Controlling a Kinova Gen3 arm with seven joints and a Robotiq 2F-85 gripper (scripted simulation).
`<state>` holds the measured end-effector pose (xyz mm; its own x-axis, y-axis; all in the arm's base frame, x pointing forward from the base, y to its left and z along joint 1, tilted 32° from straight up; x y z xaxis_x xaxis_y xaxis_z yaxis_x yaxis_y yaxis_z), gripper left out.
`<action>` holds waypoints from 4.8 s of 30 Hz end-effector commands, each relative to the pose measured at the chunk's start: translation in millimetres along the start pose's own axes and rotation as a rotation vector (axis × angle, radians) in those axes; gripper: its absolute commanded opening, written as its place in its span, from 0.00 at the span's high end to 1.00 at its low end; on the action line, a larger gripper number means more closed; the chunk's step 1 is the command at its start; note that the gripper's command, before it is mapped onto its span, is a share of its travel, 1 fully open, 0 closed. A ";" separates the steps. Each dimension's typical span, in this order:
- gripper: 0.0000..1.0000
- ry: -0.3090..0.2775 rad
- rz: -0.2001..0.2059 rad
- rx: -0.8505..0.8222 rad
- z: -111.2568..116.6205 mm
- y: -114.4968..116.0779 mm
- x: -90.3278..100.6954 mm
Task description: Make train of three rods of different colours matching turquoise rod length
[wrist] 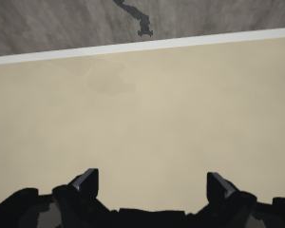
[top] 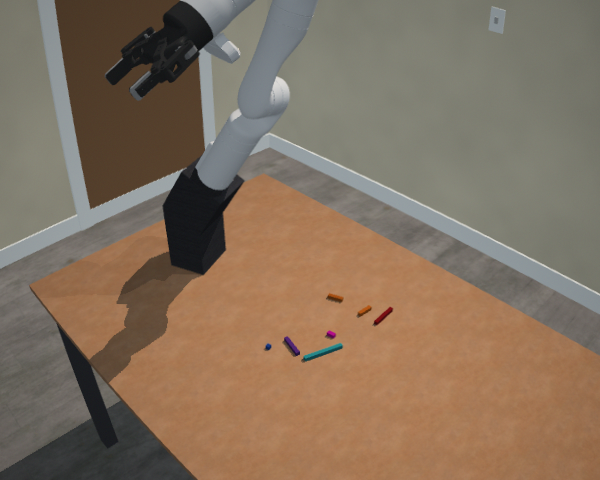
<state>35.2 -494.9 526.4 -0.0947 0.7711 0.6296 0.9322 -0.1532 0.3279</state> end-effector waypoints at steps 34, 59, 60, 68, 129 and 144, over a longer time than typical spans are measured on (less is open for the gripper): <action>0.00 0.129 -0.070 0.259 71.7 88.6 -14.5; 0.00 0.171 -0.095 0.345 98.6 114.4 -16.1; 0.00 0.171 -0.095 0.345 98.6 114.4 -16.1; 0.00 0.213 -0.120 0.432 127.0 138.5 -16.1; 0.00 0.414 -0.256 0.878 284.0 230.0 6.6; 0.00 0.492 -0.315 1.061 350.5 251.1 25.4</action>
<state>371.9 -319.5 389.9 -0.2833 0.3638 0.8873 0.6997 0.7111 -0.0682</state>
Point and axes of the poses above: the point where the finger pads meet when closed, its own x axis back along the fingers, its own y axis across the jaws, z = x × y, the point moved 5 cm from there along x, back along the fingers, and after that the axes turned 14 degrees about x, right-handed, at the moved point
